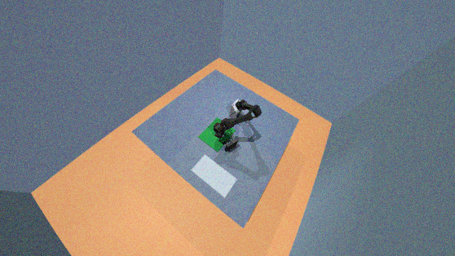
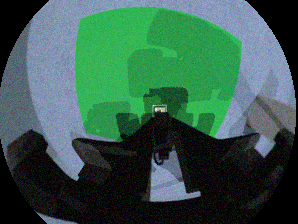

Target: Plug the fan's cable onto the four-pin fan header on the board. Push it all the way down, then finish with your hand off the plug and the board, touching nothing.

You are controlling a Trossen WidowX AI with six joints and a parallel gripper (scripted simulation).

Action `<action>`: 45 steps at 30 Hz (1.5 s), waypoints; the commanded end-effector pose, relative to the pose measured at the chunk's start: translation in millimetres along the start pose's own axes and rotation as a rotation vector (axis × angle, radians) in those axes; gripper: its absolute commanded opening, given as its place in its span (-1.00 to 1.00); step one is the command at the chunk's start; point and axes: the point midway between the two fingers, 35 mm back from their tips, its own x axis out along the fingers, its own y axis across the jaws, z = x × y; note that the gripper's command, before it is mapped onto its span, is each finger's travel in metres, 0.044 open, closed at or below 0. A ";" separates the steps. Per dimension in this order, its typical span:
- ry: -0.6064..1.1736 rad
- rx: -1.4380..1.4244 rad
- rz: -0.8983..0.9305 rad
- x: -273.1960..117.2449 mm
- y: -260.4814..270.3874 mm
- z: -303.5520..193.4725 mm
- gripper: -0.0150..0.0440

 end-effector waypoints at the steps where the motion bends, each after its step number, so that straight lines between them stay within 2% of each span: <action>1: 0.004 0.007 -0.002 1.4 -1.0 -0.1 -0.49; 45: 0.005 0.006 -0.002 12.4 0.1 0.2 -0.49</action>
